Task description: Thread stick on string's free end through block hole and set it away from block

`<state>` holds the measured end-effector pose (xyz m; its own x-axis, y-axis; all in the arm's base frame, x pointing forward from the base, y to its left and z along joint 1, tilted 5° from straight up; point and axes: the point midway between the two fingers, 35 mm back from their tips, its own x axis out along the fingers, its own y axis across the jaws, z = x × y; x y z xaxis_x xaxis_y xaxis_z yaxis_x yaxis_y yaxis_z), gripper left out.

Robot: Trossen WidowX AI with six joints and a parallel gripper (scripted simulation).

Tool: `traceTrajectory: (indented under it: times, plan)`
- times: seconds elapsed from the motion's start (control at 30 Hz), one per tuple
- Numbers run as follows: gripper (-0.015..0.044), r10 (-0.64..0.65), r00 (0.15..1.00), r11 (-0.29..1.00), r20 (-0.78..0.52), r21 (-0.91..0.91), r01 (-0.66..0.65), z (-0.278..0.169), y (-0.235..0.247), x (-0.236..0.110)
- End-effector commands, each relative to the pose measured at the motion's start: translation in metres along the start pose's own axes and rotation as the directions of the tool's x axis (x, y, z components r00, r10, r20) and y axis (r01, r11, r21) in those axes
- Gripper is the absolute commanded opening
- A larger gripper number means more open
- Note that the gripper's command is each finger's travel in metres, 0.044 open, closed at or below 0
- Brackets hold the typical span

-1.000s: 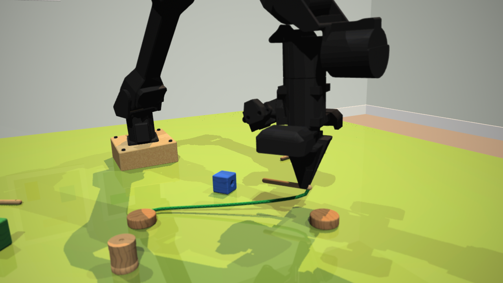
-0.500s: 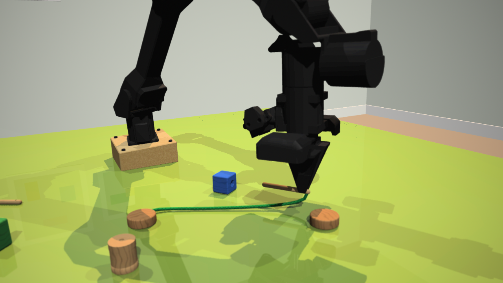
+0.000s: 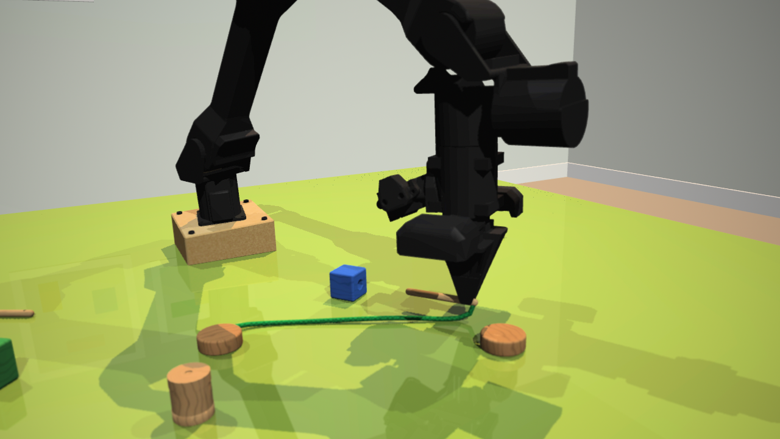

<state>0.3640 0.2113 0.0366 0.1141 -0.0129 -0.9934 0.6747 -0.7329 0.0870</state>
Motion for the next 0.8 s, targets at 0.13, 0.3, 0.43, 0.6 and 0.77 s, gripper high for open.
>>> traceTrajectory:
  times: [0.13, 0.3, 0.43, 0.6, 0.77]
  plan:
    - [0.0000, -0.001, 1.000, 1.000, 0.001, 0.000, 0.001, 0.004, -0.005, 0.004]
    - [0.0000, -0.001, 1.000, 1.000, 0.001, 0.001, 0.001, 0.007, -0.005, 0.004]
    - [0.0000, -0.001, 1.000, 1.000, 0.001, 0.001, 0.001, 0.012, -0.005, 0.004]
    - [0.0000, -0.001, 1.000, 1.000, 0.002, 0.001, 0.001, 0.018, -0.005, 0.003]
    - [0.0000, -0.001, 1.000, 1.000, 0.002, 0.001, 0.001, 0.025, -0.005, 0.003]
